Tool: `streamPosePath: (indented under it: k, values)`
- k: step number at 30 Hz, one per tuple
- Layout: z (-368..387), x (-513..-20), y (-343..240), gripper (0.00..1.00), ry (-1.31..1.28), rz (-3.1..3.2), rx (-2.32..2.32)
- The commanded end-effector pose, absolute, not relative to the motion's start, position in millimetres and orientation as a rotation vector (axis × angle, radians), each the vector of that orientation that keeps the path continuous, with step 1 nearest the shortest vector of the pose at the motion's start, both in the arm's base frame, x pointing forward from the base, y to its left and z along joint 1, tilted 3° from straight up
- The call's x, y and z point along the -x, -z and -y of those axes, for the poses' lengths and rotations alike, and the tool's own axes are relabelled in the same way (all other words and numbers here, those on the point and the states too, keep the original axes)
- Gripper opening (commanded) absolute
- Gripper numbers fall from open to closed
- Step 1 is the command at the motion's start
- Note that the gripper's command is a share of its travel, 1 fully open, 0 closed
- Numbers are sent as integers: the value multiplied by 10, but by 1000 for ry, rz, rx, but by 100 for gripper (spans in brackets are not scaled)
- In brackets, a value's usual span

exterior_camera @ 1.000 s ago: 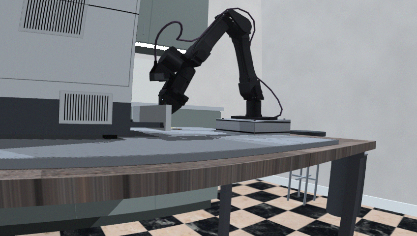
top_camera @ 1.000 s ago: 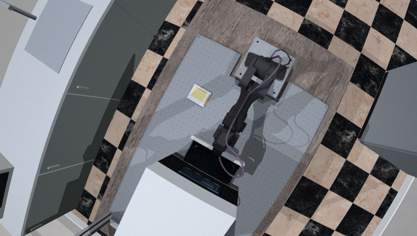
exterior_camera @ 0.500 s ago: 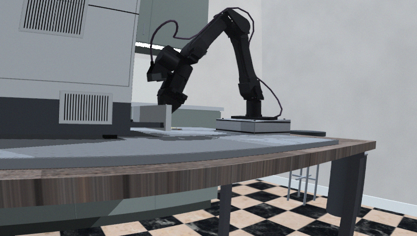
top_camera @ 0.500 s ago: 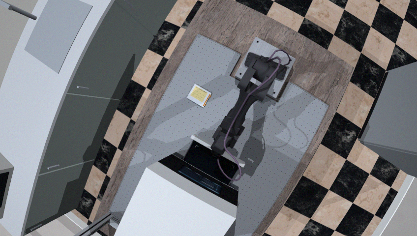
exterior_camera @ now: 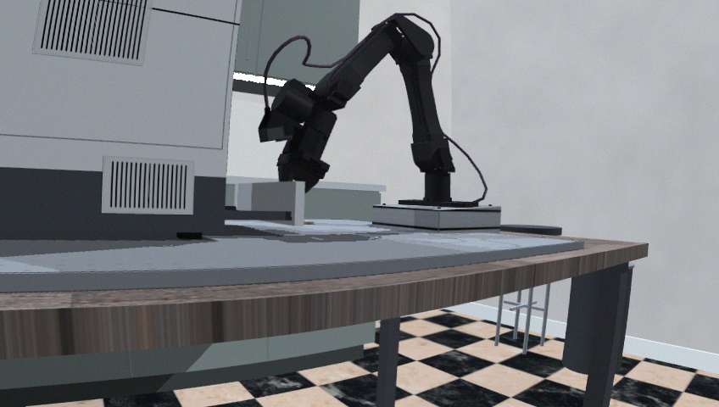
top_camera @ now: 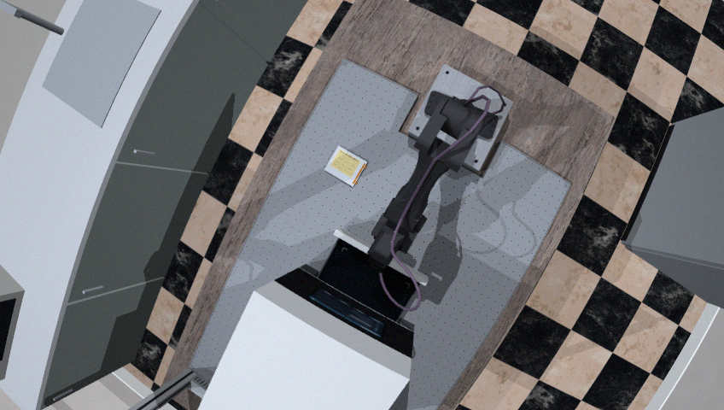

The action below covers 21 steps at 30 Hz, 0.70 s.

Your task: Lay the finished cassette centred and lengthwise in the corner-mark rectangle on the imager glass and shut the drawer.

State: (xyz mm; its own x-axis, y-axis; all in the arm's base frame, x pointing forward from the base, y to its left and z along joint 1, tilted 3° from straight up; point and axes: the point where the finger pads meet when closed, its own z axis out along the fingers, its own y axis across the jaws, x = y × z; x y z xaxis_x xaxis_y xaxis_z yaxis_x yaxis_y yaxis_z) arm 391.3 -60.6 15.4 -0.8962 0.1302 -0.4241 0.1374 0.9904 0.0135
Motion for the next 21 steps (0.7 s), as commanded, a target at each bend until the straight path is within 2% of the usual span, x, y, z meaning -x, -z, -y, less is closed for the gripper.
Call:
streamPosePath:
  k: [1, 21]
  values:
    - [605, -3708, -208, 0, 19, -2743, -194]
    - [567, -3480, -187, 0, 15, -2744, -192]
